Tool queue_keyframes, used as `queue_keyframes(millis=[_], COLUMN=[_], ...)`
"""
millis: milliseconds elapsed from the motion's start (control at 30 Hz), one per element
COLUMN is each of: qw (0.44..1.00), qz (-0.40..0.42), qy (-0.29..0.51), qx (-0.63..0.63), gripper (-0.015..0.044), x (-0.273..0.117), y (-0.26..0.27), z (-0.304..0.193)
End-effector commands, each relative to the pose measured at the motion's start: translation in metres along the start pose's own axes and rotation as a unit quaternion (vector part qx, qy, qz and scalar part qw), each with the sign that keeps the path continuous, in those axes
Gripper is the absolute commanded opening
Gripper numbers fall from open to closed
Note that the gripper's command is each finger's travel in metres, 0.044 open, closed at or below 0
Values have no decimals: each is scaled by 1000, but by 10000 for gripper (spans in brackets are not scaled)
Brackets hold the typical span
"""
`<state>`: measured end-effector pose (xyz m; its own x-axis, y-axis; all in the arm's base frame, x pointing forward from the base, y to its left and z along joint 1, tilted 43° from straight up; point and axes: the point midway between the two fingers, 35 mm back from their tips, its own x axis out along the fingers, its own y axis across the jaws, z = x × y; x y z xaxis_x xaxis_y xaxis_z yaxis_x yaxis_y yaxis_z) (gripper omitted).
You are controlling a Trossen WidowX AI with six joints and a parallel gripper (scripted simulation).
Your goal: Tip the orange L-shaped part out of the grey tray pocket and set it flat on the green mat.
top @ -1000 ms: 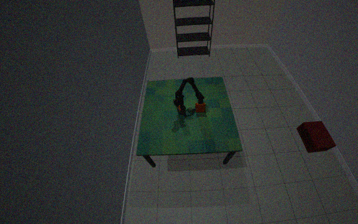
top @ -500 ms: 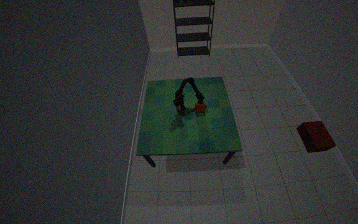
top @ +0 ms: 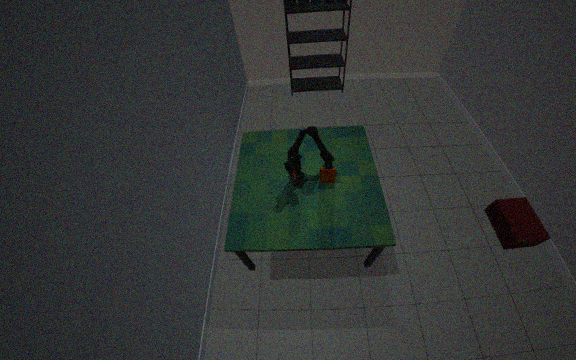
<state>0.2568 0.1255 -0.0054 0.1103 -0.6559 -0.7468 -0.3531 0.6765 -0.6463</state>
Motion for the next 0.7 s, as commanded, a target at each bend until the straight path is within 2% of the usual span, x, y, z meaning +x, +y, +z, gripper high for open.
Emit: queue_keyframes(millis=[0,133,367,667], qw=[1000,1000,1000,1000], qz=[0,0,-2,-2], qy=[-2,0,6,6], qx=[-1,0,-1,-1], gripper=[180,180,180,180], x=[0,3,69,73], y=[0,0,-1,-1], z=[1,0,-4,-4])
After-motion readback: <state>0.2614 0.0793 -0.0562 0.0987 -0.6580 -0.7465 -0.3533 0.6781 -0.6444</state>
